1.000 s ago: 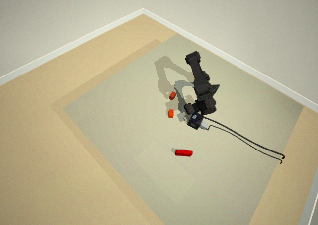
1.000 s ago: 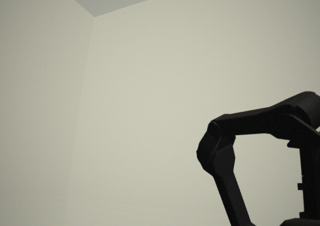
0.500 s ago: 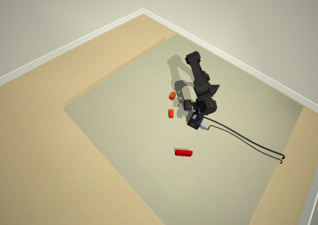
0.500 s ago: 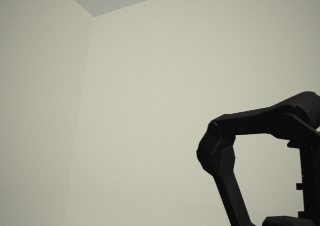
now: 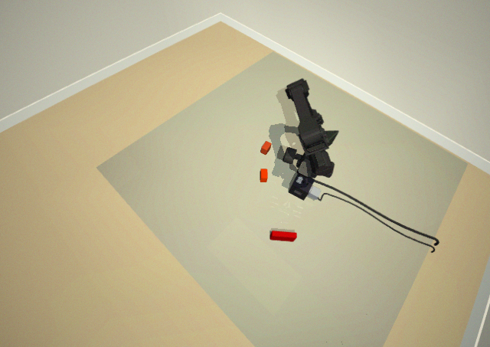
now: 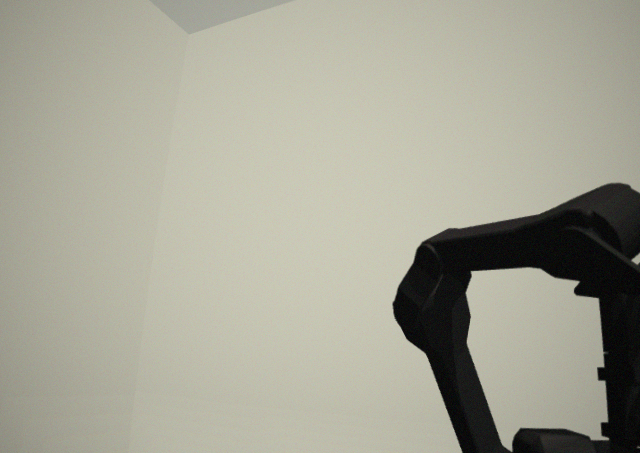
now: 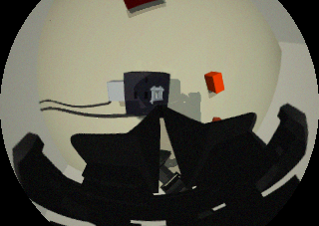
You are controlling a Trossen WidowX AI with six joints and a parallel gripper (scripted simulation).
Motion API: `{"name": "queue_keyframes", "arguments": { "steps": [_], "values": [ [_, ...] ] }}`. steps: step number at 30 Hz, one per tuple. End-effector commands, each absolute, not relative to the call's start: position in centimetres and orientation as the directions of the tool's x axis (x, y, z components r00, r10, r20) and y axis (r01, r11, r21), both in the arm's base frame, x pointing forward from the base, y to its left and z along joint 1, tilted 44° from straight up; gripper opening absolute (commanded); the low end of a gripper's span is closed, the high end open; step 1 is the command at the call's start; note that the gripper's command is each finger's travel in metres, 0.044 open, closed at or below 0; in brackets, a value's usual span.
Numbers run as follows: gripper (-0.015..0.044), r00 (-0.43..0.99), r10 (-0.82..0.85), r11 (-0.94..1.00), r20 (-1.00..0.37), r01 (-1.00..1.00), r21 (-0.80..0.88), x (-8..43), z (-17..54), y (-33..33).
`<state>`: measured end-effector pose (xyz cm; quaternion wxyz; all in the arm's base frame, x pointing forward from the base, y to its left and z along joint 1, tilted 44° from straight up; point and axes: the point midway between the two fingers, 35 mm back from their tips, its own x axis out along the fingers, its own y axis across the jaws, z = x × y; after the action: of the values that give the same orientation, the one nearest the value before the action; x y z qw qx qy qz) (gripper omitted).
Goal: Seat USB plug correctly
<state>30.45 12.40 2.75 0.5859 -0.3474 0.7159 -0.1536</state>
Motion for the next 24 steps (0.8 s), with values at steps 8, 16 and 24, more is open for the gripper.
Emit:
{"name": "queue_keyframes", "arguments": {
  "steps": [8, 16, 24],
  "values": [
    [0.0000, -0.072, -0.677, 0.735, -0.732, -0.026, -0.677, 30.45, 2.73, 12.38],
    [0.0000, -0.072, -0.677, 0.713, -0.732, 0.182, -0.677, 30.45, 2.73, 12.38],
    [0.0000, -0.072, -0.677, 0.659, -0.732, 0.382, -0.648, 30.44, 2.73, 12.38]
  ]
}}
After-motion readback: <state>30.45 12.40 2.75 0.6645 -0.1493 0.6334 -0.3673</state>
